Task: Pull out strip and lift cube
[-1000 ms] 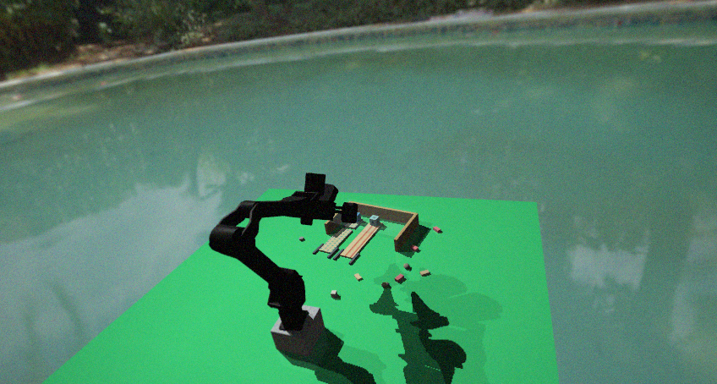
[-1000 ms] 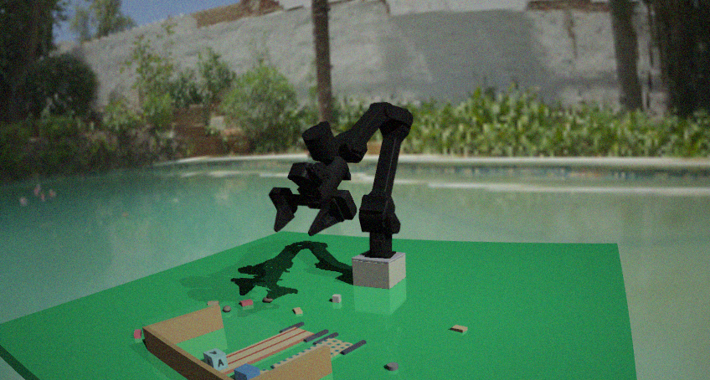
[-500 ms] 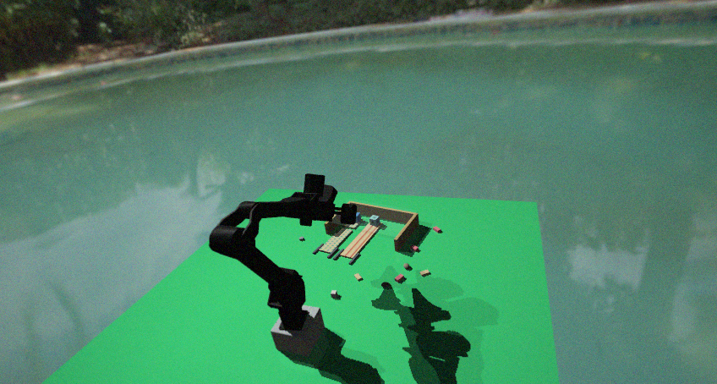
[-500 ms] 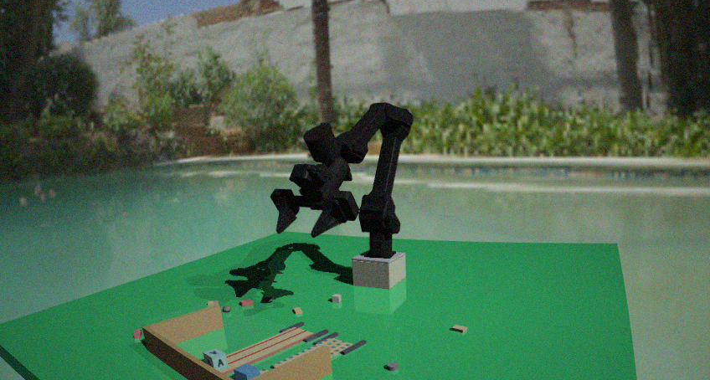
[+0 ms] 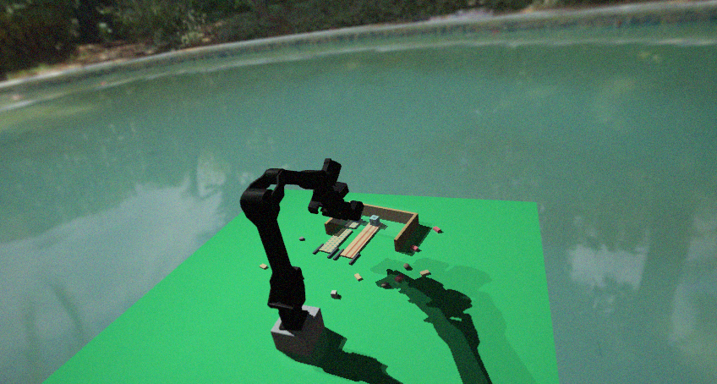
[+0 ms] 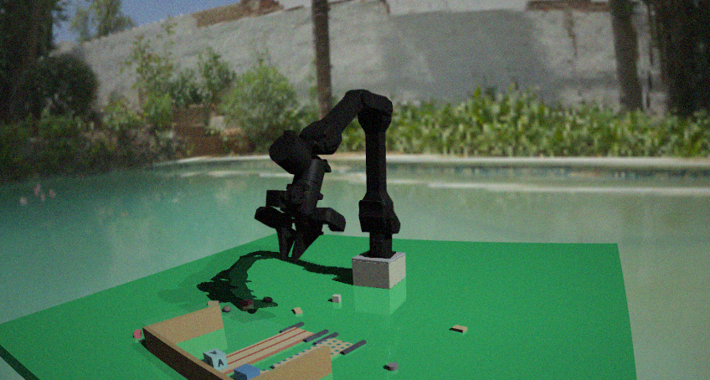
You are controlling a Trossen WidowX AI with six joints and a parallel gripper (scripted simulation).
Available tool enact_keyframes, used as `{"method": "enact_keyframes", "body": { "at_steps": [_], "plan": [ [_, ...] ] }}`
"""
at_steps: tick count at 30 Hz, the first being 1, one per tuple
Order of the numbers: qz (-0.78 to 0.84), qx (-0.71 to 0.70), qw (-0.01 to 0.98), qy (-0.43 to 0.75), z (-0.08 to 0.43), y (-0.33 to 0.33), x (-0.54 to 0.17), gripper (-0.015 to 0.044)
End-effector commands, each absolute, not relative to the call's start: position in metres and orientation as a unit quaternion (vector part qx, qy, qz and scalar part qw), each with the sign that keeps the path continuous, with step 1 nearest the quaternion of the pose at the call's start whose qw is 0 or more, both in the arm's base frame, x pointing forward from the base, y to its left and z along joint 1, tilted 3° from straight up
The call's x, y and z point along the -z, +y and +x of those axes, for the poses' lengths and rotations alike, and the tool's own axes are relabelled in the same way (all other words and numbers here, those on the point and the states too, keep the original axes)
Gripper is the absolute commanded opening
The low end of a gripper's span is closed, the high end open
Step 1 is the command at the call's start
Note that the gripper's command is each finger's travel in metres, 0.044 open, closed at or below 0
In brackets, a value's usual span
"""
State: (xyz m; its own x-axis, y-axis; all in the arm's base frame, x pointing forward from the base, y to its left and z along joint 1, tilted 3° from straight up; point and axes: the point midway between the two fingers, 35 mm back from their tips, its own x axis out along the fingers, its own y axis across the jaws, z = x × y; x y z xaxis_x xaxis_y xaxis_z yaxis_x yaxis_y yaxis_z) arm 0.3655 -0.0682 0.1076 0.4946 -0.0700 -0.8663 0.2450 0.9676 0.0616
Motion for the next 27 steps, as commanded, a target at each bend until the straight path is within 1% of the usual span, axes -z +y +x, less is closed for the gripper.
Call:
{"method": "enact_keyframes", "body": {
  "at_steps": [1,9,27],
  "plan": [
    [0.107,0.096,0.805,0.575,0.38,-0.067,-0.082,0.0006],
    [0.127,0.11,0.695,0.699,0.397,-0.065,-0.033,0.0],
    [0.127,0.111,0.693,0.701,0.397,-0.065,-0.014,0.0]
  ]
}}
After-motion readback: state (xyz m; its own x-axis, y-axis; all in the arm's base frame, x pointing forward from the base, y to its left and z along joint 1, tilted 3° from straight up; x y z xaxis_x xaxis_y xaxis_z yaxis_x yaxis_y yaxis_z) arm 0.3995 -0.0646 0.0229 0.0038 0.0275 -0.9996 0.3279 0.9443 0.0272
